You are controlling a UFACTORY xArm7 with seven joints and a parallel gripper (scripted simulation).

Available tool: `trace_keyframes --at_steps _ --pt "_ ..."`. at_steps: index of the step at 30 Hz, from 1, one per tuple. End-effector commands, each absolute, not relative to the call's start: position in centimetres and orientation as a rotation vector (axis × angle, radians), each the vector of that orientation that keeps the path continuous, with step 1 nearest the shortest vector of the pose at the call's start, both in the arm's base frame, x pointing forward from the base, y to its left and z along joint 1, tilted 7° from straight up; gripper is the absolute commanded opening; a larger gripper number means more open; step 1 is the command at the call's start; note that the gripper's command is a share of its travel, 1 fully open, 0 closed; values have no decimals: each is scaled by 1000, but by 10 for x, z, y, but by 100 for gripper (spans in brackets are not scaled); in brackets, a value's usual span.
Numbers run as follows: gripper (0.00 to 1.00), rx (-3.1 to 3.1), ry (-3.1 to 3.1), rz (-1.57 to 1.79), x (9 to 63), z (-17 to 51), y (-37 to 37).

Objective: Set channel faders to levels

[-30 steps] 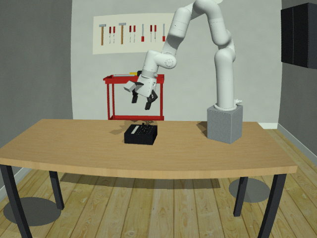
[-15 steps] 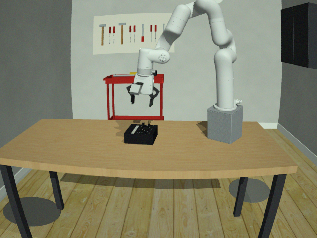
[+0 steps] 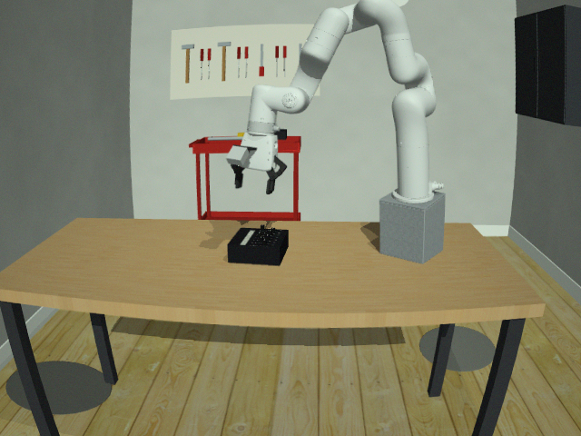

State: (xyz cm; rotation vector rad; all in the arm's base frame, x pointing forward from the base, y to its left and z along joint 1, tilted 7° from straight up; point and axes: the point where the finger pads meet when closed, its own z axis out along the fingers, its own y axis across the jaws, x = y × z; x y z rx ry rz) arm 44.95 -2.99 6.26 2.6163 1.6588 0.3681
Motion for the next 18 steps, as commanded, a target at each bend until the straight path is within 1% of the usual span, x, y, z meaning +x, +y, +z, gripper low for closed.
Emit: trace_keyframes --at_steps 1,3,4,11,18 --pt "100 2795 1296 534 441 70 -27" --pt "100 2795 1296 534 441 70 -27" --pt "100 2863 1135 572 434 68 -29" --pt "100 3003 743 560 380 53 -35" --pt "100 3085 322 570 371 51 -35"
